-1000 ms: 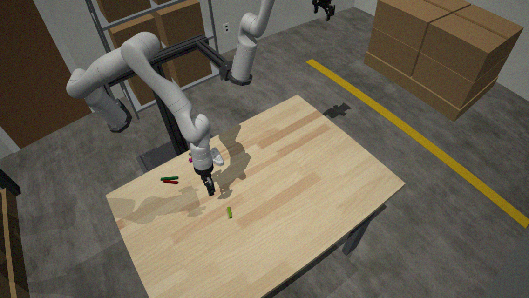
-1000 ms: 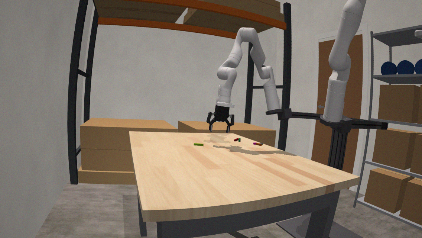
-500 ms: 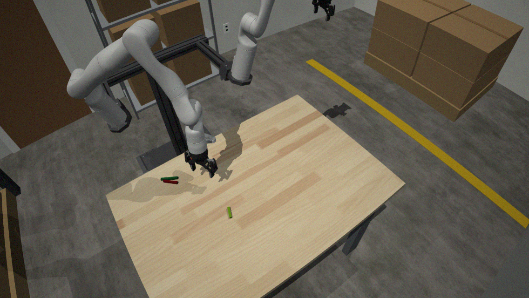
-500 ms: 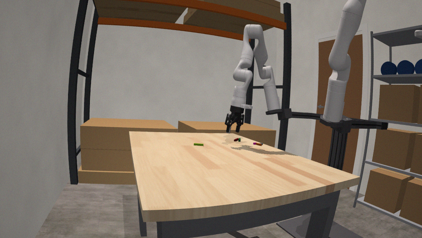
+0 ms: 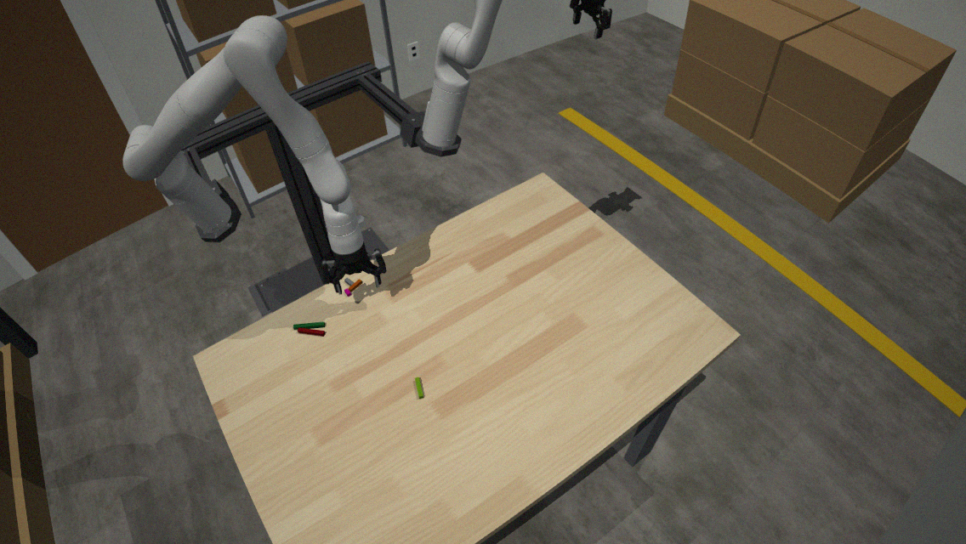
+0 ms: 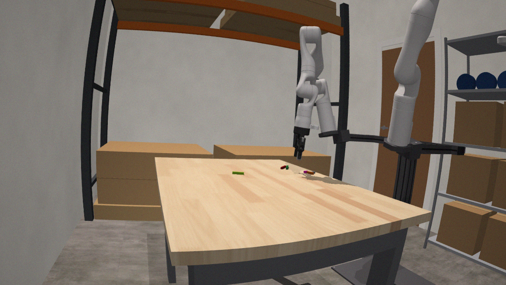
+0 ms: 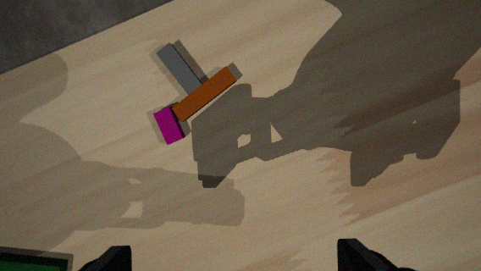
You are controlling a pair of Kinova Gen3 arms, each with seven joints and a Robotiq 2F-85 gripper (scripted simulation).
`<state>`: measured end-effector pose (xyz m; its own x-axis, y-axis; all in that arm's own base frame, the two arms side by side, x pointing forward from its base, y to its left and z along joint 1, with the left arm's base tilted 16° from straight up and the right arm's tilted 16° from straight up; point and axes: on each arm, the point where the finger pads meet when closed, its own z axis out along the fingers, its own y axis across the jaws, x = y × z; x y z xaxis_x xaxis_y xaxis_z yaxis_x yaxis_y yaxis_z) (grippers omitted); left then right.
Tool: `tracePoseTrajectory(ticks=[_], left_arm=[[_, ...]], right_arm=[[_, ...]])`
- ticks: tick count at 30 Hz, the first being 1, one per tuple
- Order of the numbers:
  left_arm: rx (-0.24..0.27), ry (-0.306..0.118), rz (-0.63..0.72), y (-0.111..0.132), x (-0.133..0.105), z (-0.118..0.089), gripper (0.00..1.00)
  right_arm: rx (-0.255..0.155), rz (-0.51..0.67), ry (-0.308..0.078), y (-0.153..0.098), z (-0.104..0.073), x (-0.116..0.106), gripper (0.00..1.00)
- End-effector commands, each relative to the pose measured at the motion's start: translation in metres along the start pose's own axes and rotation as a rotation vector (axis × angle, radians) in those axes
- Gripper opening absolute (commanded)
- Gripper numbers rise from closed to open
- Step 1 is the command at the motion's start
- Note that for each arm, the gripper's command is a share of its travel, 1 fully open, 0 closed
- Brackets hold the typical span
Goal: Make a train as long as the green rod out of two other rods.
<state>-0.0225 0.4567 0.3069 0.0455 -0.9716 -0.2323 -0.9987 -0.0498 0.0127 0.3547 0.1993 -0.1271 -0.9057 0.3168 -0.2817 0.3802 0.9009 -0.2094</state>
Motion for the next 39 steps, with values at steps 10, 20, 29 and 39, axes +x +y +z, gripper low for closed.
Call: tracePoseTrajectory(ticks=[10, 20, 29, 39], left_arm=[[0.0, -0.002, 0.0, 0.0, 0.0, -0.001, 1.0], [0.0, -0.002, 0.0, 0.0, 0.0, -0.001, 1.0], [0.0, -0.002, 0.0, 0.0, 0.0, -0.001, 1.0], [0.0, -0.002, 0.0, 0.0, 0.0, -0.001, 1.0]], right_arm=[[-0.038, -0.477, 0.051, -0.023, -0.013, 0.066, 1.0], [-0.05, -0.625, 0.072, -0.033, -0.017, 0.087, 1.0], [-0.05, -0.626, 0.072, -0.033, -0.017, 0.087, 0.317], [-0.05, -0.626, 0.072, -0.033, -0.017, 0.087, 0.317]])
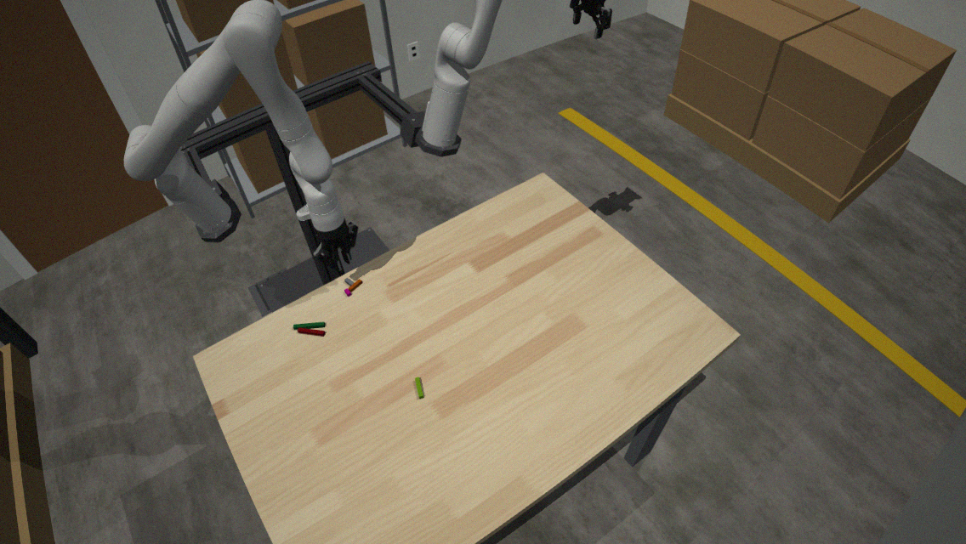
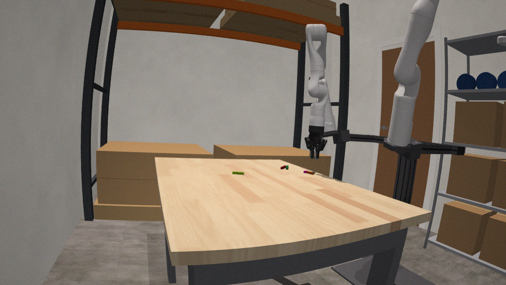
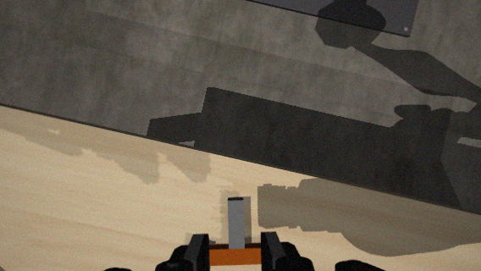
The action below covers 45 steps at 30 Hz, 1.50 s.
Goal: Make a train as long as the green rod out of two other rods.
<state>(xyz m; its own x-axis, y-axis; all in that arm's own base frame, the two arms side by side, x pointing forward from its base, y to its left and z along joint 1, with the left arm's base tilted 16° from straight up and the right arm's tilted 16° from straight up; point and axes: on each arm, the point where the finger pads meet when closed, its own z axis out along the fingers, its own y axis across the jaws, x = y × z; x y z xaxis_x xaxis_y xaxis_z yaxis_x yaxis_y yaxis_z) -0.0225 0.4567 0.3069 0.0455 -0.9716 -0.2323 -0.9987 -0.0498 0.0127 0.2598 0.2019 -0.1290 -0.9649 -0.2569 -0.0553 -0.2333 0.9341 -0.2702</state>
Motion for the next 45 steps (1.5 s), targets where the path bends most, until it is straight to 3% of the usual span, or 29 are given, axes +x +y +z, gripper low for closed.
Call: tracePoseTrajectory(ticks=[1, 29, 45], left_arm=[[0.0, -0.002, 0.0, 0.0, 0.0, -0.001, 1.0], [0.0, -0.002, 0.0, 0.0, 0.0, -0.001, 1.0], [0.0, -0.002, 0.0, 0.0, 0.0, -0.001, 1.0]], right_arm=[[-0.001, 0.0, -0.001, 0.0, 0.0, 0.0, 0.317], [-0.001, 0.0, -0.002, 0.0, 0.0, 0.0, 0.317], [-0.002, 0.0, -0.005, 0.001, 0.011, 0.0, 0.317]])
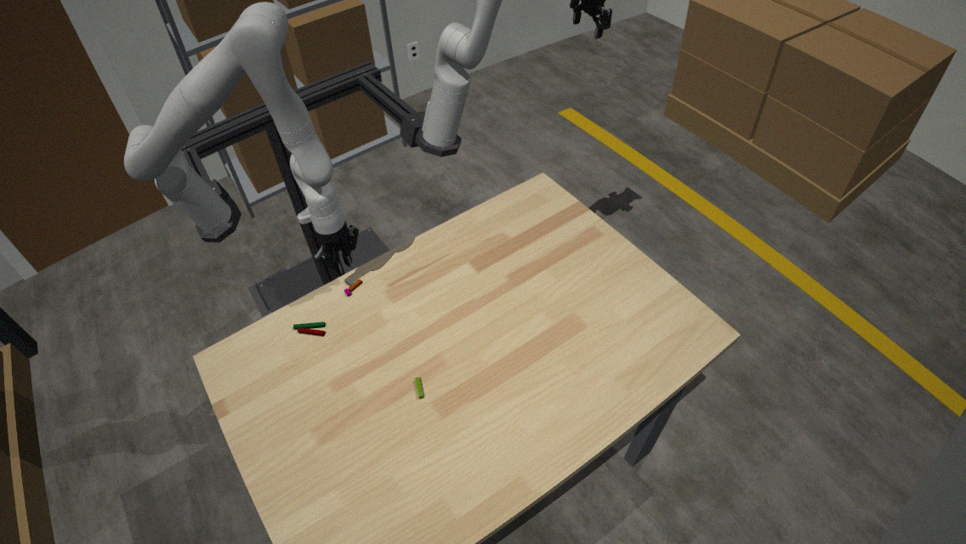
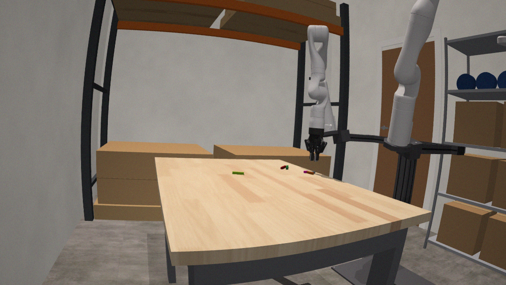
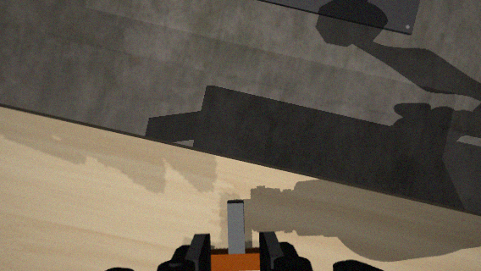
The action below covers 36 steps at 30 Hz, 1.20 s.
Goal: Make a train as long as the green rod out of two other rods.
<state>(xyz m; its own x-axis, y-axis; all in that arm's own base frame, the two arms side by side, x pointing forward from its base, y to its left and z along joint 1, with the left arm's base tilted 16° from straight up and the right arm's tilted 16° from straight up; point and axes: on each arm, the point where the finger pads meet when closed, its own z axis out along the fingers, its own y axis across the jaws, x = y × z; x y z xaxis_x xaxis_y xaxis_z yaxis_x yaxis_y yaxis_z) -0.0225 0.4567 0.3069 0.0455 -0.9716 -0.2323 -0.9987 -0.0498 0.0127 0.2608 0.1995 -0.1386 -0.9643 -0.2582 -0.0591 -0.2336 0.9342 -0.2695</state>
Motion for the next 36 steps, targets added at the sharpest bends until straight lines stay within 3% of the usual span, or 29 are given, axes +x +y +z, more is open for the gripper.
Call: tracePoseTrajectory(ticks=[1, 23, 36], left_arm=[[0.0, -0.002, 0.0, 0.0, 0.0, -0.001, 1.0], [0.0, -0.002, 0.0, 0.0, 0.0, -0.001, 1.0], [0.0, -0.002, 0.0, 0.0, 0.0, -0.001, 1.0]], right_arm=[[-0.001, 0.0, -0.001, 0.0, 0.003, 0.0, 0.317], [-0.001, 0.0, -0.001, 0.001, 0.036, 0.0, 0.317], [-0.001, 0.0, -0.001, 0.001, 0.043, 0.0, 0.317]])
